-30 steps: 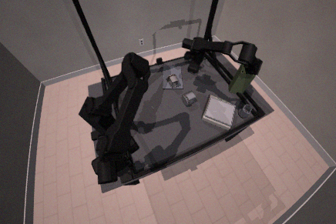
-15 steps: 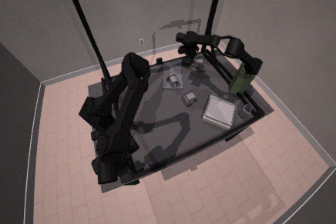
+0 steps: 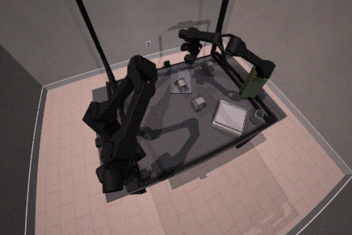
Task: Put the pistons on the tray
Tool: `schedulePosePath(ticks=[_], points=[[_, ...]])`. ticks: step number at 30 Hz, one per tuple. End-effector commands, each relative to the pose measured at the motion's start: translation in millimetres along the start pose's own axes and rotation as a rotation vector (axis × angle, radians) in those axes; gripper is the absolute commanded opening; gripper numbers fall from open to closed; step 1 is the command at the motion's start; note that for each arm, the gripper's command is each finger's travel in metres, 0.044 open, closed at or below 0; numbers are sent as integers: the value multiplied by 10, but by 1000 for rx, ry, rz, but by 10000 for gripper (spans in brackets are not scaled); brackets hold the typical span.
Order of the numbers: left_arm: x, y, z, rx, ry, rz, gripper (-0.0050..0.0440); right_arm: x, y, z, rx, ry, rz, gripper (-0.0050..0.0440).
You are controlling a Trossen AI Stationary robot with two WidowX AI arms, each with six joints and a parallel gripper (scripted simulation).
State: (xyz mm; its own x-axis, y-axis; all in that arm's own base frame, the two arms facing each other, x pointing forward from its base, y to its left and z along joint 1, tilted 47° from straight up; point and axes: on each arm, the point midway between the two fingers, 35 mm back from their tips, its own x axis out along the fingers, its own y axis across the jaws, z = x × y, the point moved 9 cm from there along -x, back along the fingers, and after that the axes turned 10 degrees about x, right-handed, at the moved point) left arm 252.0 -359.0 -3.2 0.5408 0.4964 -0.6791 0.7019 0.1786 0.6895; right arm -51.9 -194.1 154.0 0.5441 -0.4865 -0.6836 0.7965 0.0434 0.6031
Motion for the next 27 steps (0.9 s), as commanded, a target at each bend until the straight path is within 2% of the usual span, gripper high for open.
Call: schedulePosePath(ticks=[1, 4, 11, 27], points=[[-67, -120, 209, 0, -17, 2, 158, 1, 2, -2, 0, 1, 3, 440], [-67, -141, 254, 0, -17, 2, 158, 1, 2, -2, 0, 1, 3, 440], [-69, -280, 552, 0, -17, 1, 158, 1, 2, -2, 0, 1, 3, 440], [-55, -327, 549, 316, -21, 56, 158, 1, 2, -2, 0, 1, 3, 440]])
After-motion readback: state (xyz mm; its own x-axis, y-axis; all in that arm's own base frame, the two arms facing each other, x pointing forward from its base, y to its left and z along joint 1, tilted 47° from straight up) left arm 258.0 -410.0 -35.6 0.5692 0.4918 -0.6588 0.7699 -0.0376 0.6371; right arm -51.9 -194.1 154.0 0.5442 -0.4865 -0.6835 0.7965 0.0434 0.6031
